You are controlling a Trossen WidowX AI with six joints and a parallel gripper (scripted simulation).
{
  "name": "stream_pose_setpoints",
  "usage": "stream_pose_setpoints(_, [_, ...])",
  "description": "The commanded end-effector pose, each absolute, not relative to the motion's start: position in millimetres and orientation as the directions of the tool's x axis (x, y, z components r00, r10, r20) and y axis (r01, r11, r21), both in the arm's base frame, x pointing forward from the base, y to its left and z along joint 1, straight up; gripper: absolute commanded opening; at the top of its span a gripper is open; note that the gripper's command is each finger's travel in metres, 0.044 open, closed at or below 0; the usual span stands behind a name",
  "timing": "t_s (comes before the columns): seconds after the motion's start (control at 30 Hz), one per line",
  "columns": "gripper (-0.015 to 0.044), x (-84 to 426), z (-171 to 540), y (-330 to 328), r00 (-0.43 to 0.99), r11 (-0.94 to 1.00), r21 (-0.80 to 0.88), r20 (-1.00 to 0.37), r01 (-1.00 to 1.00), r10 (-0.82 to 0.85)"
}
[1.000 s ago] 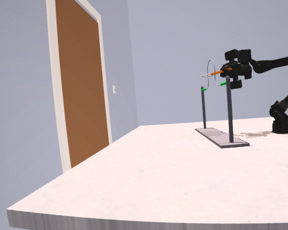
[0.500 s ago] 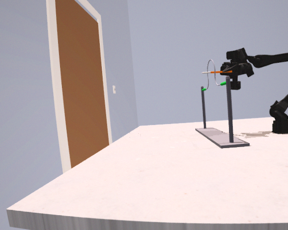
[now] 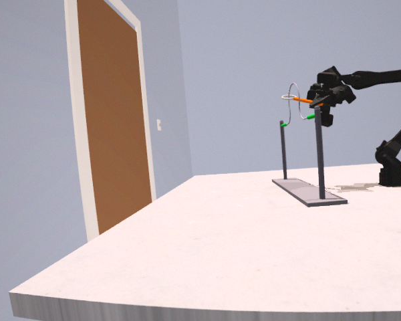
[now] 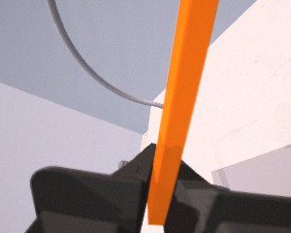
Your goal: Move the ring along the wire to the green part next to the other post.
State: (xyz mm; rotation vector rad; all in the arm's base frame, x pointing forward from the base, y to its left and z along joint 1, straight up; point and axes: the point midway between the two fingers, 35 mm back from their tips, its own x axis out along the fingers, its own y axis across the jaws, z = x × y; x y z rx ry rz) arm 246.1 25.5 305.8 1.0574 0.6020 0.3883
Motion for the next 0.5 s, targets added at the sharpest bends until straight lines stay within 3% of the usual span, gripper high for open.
stream_pose_setpoints(0.0, [-0.015,247,304,24,0.779,0.501,0.865,-0.302,-0.018,0.549])
stream_pose_setpoints(0.47, [-0.015,248,294,17,0.791,0.685,0.728,-0.404,-0.026,0.459])
